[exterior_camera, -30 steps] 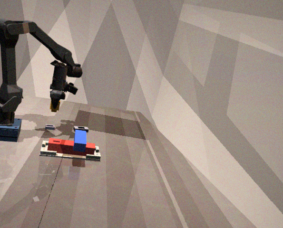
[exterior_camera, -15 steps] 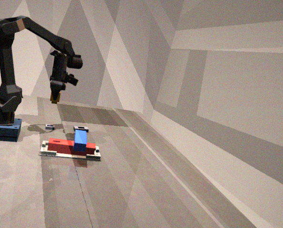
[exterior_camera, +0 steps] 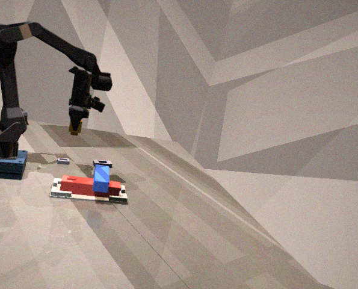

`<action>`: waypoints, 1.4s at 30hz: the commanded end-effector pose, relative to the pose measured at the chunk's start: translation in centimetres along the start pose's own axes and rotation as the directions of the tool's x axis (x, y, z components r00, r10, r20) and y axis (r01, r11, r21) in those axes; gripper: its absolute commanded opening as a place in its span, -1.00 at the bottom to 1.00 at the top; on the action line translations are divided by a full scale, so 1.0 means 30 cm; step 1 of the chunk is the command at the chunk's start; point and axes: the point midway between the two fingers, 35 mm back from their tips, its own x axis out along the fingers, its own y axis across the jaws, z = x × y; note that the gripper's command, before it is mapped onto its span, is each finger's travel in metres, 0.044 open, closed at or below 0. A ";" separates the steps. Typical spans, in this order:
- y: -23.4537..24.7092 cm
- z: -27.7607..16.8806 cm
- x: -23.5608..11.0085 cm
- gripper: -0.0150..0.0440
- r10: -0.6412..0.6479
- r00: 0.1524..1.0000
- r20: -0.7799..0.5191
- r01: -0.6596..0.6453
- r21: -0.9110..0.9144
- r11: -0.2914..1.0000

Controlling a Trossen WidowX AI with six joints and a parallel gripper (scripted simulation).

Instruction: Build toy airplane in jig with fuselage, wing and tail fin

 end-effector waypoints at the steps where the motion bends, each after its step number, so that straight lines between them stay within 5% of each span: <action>1: -0.045 0.021 0.014 -0.49 -0.002 1.000 -0.002 0.002 0.004 1.000; 42: -0.475 0.077 0.102 -0.49 -0.016 1.000 0.001 0.016 0.066 0.998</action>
